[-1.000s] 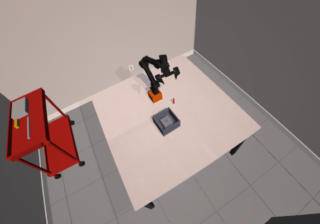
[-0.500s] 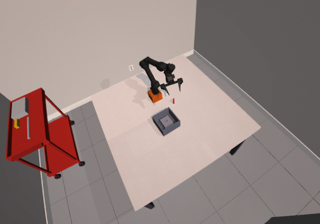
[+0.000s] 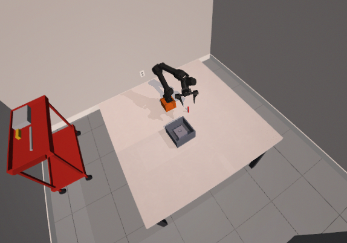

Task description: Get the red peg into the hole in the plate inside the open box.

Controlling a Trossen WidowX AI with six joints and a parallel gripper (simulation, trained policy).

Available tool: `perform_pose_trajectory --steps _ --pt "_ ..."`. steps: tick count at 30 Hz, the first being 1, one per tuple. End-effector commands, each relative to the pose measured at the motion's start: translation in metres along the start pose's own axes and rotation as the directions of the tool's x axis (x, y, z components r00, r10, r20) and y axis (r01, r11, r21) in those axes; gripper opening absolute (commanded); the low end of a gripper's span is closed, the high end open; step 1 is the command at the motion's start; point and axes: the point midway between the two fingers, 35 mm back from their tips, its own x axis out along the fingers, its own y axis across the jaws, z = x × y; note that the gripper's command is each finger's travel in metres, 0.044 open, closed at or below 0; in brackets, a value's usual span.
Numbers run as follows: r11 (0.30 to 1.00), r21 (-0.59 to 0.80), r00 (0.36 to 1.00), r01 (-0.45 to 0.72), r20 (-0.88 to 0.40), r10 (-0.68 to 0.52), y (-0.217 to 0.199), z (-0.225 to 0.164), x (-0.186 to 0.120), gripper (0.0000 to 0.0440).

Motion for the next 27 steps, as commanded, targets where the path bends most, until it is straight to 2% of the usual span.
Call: perform_pose_trajectory --steps 1,14,27 --pt "0.999 0.014 0.993 0.050 -0.104 -0.048 -0.005 -0.026 0.006 0.0440" --pt "0.959 0.028 0.882 0.281 -0.402 -0.246 -0.021 -0.109 0.019 0.0440" --pt "0.904 -0.010 0.762 0.427 -0.534 -0.366 -0.025 -0.163 0.041 0.0440"
